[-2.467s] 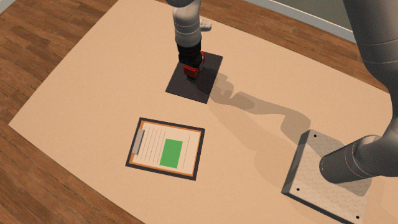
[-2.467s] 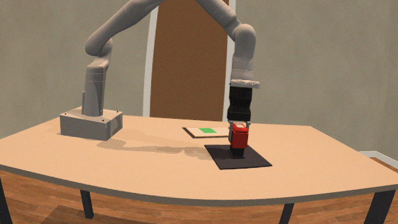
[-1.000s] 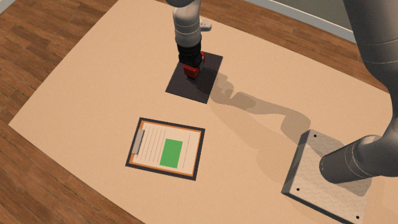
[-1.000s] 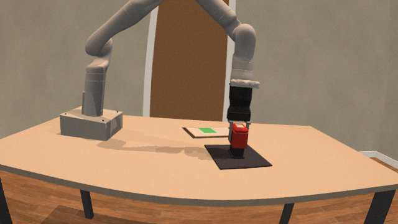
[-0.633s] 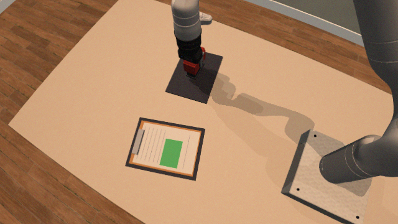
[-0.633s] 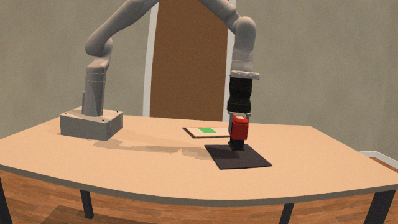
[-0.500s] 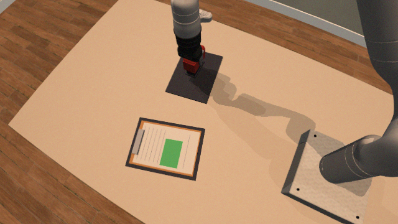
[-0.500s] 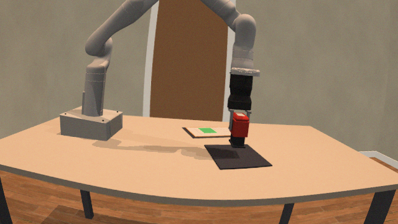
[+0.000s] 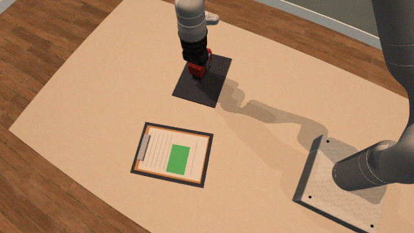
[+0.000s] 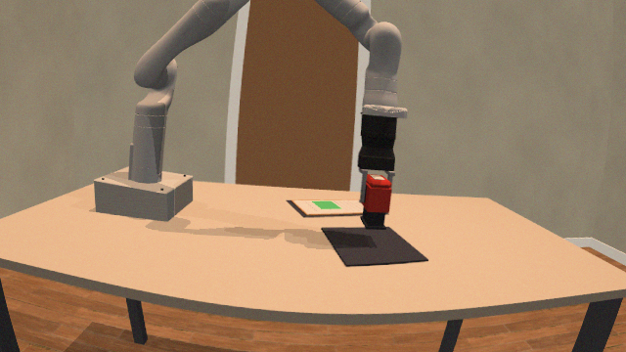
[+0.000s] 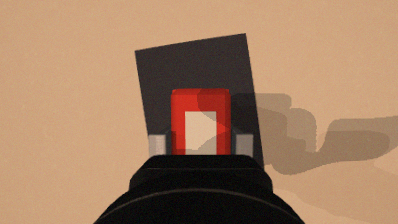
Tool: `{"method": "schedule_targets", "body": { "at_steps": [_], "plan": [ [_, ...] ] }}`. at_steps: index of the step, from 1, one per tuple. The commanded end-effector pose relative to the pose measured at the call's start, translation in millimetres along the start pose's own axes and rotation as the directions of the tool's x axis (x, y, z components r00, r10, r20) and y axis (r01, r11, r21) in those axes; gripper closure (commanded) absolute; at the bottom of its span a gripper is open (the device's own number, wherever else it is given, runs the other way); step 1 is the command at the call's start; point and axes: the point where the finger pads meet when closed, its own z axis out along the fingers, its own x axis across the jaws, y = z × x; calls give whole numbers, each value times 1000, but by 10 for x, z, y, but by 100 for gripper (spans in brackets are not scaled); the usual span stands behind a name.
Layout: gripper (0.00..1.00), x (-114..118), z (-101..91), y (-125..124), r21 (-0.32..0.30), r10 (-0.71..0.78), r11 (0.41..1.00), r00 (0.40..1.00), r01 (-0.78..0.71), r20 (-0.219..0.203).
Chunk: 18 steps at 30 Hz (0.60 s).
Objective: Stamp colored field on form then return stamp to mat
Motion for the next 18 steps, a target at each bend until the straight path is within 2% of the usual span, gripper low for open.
{"method": "schedule_targets", "body": {
  "at_steps": [1,6,11,13,14,18],
  "plan": [
    [41,-29,-13,397,-3,-42,999,999,42,1],
    [41,63,-6,1263,-3,-121,993,993,121,-1],
    [41,304,-4,2057,-3,-209,978,978,209,1],
    [41,304,-4,2057,-3,-209,978,978,209,1],
    [41,431,-18,2483,-3,-224,975,975,224,1],
    [41,672,-35,2996,-3,-265,964,964,265,3]
  ]
}}
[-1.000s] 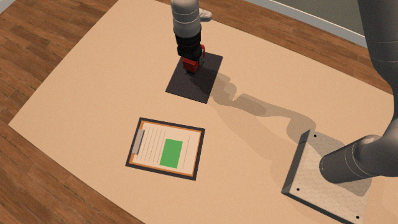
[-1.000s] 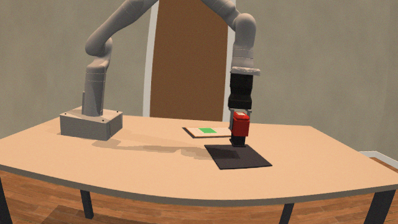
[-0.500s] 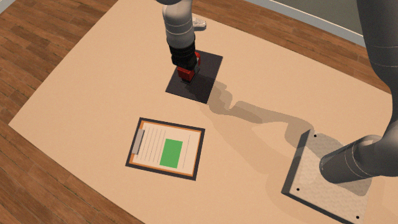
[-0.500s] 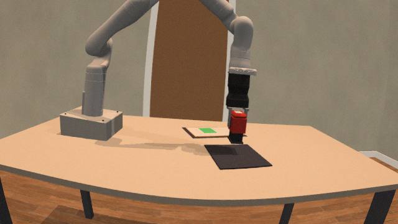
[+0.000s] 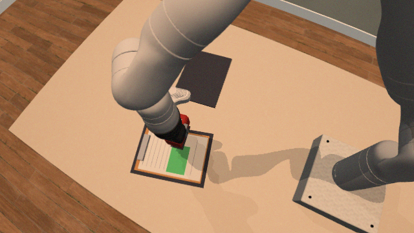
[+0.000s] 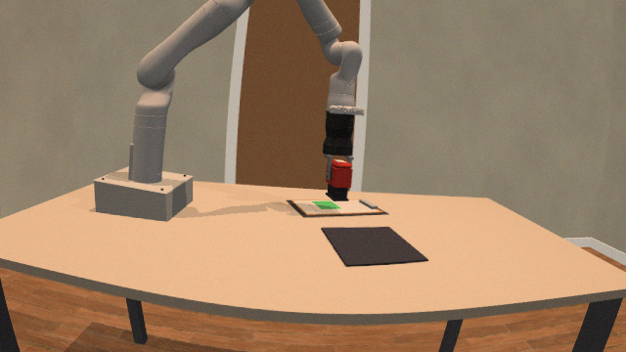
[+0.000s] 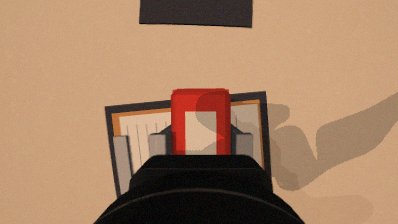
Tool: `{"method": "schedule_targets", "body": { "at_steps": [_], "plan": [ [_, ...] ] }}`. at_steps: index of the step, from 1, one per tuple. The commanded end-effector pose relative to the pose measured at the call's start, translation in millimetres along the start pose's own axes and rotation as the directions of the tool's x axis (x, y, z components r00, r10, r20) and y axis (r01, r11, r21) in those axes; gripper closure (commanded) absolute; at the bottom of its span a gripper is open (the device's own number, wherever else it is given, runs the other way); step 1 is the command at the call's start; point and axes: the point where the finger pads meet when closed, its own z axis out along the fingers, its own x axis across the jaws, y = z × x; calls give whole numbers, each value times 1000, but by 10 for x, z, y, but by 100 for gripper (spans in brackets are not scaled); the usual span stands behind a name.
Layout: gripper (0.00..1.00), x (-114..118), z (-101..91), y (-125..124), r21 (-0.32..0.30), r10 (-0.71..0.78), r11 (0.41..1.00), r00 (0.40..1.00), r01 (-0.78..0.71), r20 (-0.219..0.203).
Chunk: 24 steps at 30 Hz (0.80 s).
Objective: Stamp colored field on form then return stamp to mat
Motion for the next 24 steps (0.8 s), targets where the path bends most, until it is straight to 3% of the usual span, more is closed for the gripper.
{"method": "schedule_targets", "body": {
  "at_steps": [1,24],
  "plan": [
    [41,65,-49,600,0,-81,997,997,81,5],
    [41,77,-42,682,0,-88,996,996,88,5]
  ]
}}
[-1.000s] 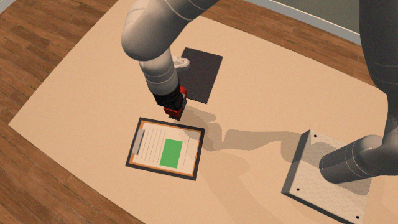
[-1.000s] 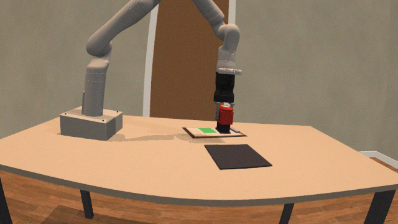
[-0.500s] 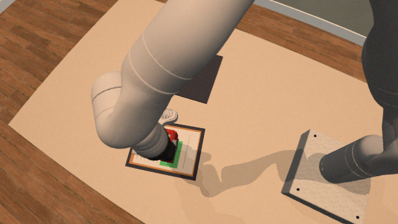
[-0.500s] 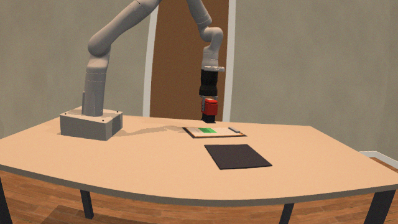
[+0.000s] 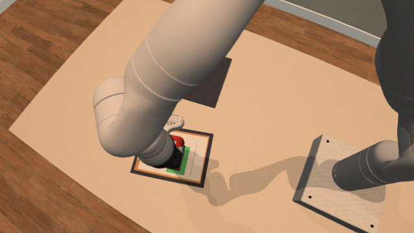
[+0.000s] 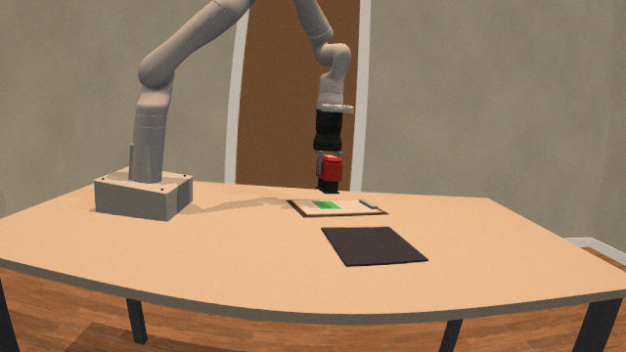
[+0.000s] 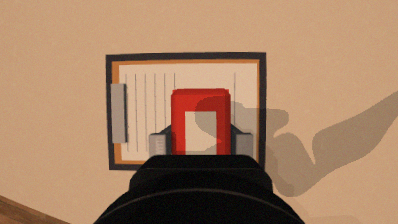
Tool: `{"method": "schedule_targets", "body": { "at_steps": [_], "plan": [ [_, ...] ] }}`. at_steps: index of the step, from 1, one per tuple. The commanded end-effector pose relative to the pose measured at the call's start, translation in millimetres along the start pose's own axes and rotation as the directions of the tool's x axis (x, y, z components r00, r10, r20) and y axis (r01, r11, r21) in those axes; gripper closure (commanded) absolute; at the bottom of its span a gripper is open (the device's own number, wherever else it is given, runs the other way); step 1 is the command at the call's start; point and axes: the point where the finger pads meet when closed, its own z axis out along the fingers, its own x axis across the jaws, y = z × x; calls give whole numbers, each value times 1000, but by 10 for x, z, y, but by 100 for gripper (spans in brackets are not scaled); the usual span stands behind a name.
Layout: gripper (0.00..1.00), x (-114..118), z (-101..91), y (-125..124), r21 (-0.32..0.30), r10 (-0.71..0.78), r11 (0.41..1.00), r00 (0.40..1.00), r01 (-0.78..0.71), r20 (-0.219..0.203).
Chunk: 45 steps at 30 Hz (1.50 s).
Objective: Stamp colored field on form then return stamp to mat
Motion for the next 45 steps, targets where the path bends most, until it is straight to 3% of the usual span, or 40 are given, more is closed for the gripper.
{"method": "schedule_targets", "body": {
  "at_steps": [1,13,33,45],
  "plan": [
    [41,-6,-7,4,0,0,1000,1000,0,2],
    [41,-6,27,3,0,0,1000,1000,0,2],
    [41,-8,377,-1,0,0,1000,1000,0,2],
    [41,-8,392,-1,0,0,1000,1000,0,2]
  ]
}}
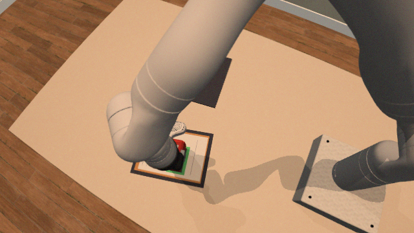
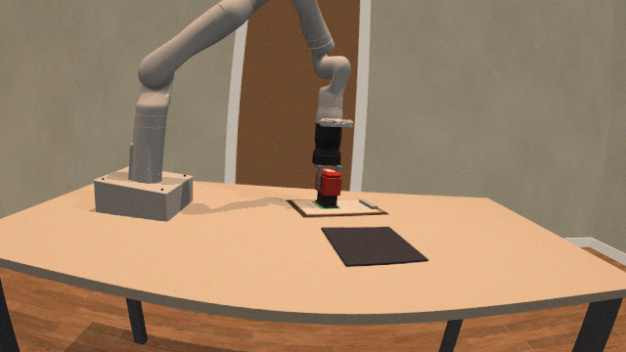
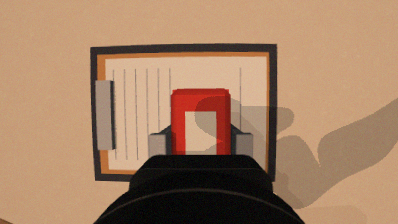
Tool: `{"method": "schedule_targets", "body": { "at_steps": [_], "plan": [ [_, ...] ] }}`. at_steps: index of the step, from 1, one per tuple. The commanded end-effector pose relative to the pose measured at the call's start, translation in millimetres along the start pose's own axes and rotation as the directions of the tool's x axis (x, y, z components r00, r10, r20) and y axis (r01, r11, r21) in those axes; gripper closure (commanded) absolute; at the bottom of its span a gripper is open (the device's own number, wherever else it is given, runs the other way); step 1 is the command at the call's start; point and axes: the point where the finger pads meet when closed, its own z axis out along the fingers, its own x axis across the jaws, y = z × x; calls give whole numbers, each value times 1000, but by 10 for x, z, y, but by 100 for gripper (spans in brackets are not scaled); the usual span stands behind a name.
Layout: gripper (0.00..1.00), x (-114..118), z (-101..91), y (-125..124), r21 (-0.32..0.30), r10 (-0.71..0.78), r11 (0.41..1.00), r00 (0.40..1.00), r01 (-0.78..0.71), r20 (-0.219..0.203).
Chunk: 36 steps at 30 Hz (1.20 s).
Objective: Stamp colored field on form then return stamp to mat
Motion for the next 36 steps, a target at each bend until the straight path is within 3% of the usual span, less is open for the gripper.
{"method": "schedule_targets", "body": {
  "at_steps": [1,16,36],
  "plan": [
    [41,-7,-9,2,0,0,1000,1000,0,2],
    [41,-8,222,2,0,0,1000,1000,0,2],
    [41,-8,252,2,0,0,1000,1000,0,2]
  ]
}}
